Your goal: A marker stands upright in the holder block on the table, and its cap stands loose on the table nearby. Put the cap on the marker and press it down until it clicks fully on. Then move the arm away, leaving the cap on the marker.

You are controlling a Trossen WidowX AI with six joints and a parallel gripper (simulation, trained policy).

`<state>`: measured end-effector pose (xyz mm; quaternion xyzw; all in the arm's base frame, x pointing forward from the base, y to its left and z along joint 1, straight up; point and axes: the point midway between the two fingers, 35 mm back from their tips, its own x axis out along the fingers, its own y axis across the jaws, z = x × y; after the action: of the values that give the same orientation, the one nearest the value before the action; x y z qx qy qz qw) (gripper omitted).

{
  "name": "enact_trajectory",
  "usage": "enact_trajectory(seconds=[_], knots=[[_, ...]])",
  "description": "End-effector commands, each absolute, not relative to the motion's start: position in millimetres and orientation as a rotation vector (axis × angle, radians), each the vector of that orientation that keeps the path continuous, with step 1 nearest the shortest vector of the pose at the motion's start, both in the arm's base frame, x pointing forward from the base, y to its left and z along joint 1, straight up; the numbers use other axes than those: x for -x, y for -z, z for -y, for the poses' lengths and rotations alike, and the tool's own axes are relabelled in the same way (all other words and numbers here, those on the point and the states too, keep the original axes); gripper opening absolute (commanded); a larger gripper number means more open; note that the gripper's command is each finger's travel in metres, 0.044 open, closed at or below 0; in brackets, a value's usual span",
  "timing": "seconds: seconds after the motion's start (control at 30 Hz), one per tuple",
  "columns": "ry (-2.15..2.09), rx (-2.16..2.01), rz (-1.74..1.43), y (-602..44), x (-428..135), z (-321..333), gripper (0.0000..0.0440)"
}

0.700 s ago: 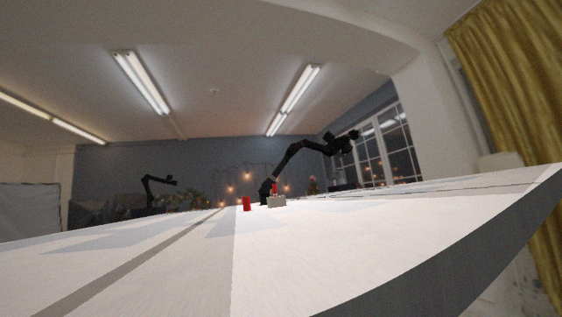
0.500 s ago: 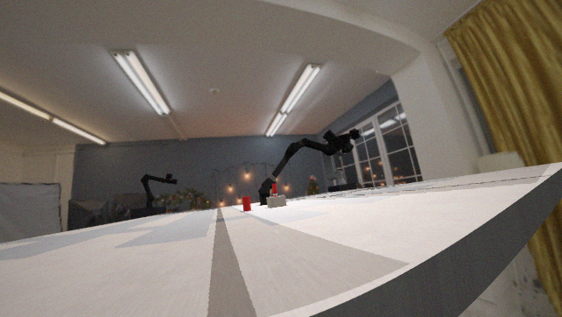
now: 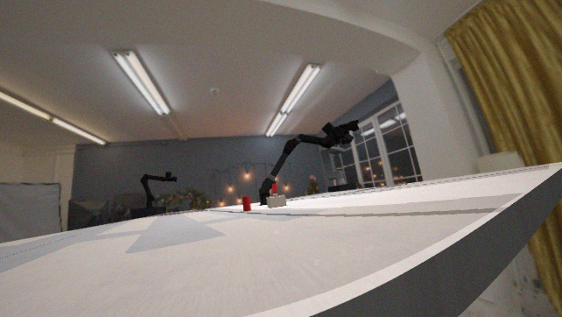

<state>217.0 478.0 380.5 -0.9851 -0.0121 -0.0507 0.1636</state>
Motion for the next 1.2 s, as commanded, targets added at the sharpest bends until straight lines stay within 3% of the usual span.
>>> enact_trajectory(seconds=[0.0, 1.17], knots=[[0.167, 2.791, 0.062, -398.9, -220.7, -472.9, 0.0278], [0.266, 2.813, 0.374, -496.9, -270.7, -432.1, 0.0335]])
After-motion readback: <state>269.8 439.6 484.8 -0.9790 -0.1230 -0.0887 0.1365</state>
